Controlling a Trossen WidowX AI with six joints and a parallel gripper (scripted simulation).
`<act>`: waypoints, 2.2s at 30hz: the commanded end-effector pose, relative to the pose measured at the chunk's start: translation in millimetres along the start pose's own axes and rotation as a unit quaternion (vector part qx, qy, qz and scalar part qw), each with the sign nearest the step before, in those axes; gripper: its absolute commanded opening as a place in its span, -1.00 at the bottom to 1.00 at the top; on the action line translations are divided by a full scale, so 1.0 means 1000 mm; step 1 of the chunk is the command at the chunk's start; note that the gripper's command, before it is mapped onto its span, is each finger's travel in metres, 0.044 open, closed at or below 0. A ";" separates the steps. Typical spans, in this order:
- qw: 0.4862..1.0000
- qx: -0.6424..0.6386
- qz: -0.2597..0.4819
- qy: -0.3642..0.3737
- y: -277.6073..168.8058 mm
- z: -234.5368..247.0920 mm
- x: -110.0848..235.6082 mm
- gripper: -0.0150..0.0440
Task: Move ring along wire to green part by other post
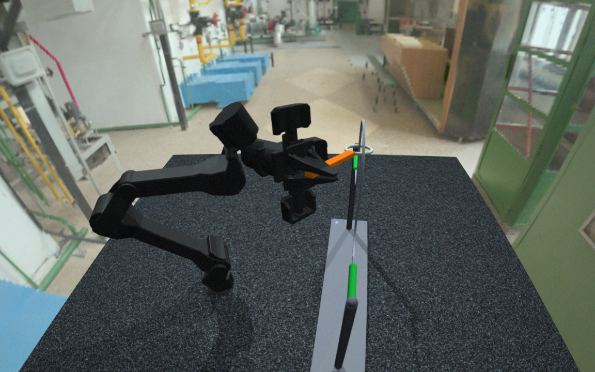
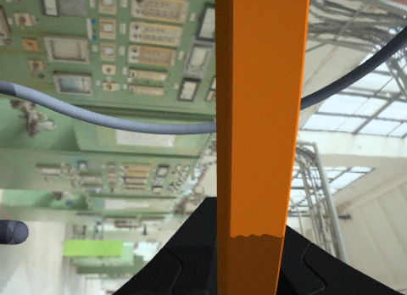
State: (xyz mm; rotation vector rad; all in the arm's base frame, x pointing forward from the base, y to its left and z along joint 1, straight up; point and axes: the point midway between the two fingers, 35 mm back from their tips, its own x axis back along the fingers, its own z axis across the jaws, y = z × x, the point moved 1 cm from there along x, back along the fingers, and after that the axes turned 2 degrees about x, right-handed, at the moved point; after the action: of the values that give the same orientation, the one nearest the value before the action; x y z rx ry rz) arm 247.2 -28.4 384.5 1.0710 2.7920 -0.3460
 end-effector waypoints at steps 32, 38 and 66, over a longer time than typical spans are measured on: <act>0.998 0.056 -0.004 -0.028 -0.001 0.018 -0.002 -1.00; 1.000 0.026 -0.003 -0.004 -0.003 0.031 -0.002 -1.00; 0.962 -0.208 0.008 0.179 0.015 0.116 0.017 -1.00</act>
State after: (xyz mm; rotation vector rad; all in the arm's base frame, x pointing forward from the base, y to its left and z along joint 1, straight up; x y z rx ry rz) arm 248.1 -40.2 274.0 1.1346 2.9496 0.3545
